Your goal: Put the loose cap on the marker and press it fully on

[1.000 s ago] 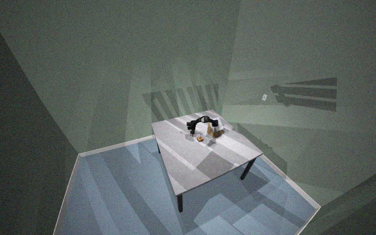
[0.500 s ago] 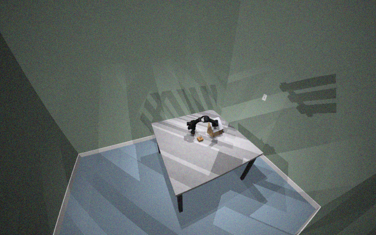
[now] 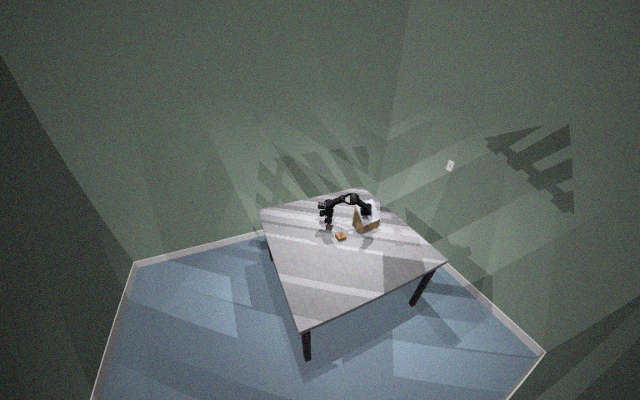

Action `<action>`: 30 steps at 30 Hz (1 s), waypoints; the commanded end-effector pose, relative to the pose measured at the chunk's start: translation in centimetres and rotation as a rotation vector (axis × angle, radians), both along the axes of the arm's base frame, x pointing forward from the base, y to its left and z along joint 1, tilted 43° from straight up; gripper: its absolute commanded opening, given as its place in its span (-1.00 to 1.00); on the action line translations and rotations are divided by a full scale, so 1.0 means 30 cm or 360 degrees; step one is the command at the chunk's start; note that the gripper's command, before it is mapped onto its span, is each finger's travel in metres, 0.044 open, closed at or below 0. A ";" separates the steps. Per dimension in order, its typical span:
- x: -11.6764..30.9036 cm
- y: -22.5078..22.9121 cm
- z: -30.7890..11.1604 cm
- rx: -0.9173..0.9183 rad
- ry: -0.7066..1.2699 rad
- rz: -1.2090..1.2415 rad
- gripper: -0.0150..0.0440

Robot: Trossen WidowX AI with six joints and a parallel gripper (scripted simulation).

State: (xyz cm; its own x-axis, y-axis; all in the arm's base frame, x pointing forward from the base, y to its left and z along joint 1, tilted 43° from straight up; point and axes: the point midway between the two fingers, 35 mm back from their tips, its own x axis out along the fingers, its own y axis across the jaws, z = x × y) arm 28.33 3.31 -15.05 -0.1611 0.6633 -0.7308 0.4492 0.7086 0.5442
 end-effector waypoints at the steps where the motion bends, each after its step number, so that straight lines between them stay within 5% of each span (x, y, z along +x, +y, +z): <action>1: 0.008 -0.019 0.023 -0.0006 -0.0012 0.0012 -0.49; 30: -0.023 0.085 0.270 -0.0009 -0.0009 0.0009 -0.49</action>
State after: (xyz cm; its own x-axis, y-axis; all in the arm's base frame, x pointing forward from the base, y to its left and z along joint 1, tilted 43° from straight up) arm 28.08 5.31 -7.92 -0.1565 0.6549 -0.7393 0.4364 0.7174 0.5431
